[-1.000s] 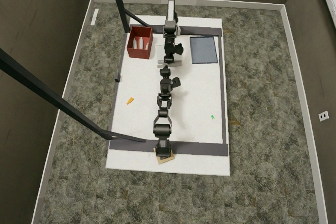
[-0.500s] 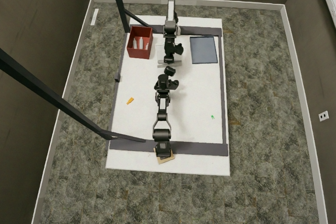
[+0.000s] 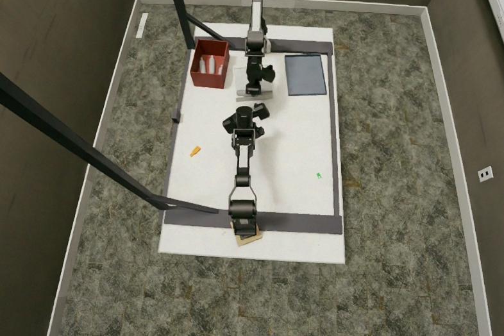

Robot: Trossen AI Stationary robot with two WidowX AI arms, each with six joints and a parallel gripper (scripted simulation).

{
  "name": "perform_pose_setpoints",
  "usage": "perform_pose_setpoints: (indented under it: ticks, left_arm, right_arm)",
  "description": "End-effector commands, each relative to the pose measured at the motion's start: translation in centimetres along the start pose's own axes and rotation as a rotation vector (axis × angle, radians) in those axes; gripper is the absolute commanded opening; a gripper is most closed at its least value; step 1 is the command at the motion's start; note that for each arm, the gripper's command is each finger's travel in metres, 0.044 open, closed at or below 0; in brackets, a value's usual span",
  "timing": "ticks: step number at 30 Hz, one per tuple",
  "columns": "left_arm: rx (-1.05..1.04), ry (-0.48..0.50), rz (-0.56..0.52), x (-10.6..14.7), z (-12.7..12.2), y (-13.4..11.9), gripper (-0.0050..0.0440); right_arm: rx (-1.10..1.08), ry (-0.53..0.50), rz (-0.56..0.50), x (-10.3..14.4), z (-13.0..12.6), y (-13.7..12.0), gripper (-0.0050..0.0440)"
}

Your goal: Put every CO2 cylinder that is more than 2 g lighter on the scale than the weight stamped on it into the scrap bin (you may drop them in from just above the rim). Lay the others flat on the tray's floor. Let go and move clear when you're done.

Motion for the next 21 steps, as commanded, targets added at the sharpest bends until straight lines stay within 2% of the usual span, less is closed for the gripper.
perform_pose_setpoints:
  ticks: [1, 11, 21]
  left_arm:
    - [-0.001, -0.04, -0.004, 1.1, -0.7, 0.0, -0.005]
    - [-0.001, -0.04, -0.004, 1.1, -0.7, 0.0, -0.005]
    - [-0.001, -0.04, -0.004, 1.1, -0.7, 0.0, -0.005]
  right_arm:
    - [-0.225, 0.03, 0.026, 1.8, 1.9, -2.4, 0.044]
    - [-0.493, 0.048, 0.044, 3.1, 3.1, -3.4, 0.044]
    - [-0.51, 0.044, 0.037, 2.9, 3.0, -3.3, 0.044]
Point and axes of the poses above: on each arm, the point midway between the two fingers, 35 mm back from their tips, its own x axis back along the fingers, its own z axis across the jaws, y = z × x, the point moved 2 cm from there along x, back along the fingers, and after that the axes turned 5 degrees about -x, right-handed, at the moved point
